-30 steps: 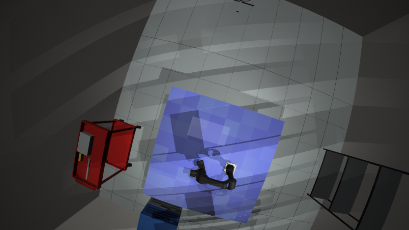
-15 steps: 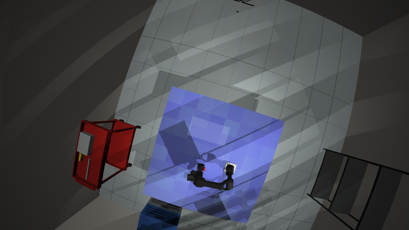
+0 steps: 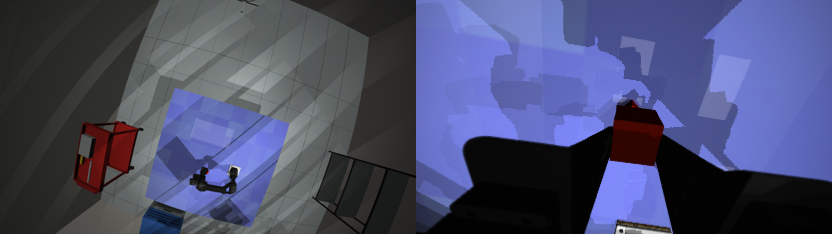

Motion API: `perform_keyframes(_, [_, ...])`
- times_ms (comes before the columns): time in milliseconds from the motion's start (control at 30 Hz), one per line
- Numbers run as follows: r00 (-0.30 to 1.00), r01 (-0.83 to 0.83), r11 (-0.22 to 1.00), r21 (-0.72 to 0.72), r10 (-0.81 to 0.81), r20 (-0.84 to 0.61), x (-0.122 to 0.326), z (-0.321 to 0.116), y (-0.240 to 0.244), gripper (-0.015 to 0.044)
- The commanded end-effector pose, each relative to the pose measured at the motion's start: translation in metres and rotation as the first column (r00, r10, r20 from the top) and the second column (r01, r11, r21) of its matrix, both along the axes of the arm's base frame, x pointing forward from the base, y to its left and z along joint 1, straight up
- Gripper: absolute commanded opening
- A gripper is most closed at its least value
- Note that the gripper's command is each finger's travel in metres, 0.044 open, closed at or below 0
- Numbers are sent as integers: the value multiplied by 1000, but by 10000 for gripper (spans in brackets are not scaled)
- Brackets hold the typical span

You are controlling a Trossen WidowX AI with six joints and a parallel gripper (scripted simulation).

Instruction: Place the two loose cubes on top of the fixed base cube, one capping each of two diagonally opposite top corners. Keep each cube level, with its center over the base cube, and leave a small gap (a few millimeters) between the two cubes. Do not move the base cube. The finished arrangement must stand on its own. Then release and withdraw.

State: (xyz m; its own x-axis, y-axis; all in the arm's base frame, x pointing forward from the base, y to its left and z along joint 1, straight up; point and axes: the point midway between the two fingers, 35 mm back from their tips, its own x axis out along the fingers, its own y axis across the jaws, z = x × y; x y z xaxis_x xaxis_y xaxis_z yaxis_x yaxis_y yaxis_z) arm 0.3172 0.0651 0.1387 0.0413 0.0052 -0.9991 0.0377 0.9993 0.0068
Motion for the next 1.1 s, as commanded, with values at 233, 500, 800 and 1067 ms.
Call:
perform_keyframes(233, [999,-41,999,-27,41,9,-2,-26,0,105])
perform_keyframes(500, [999,-41,999,-27,41,9,-2,-26,0,105])
perform_keyframes(800, [1000,-22,1000,-17,22,3,-1,-35,0,105])
perform_keyframes(1067, [1000,18,1000,2,-18,-11,1,-54,0,105])
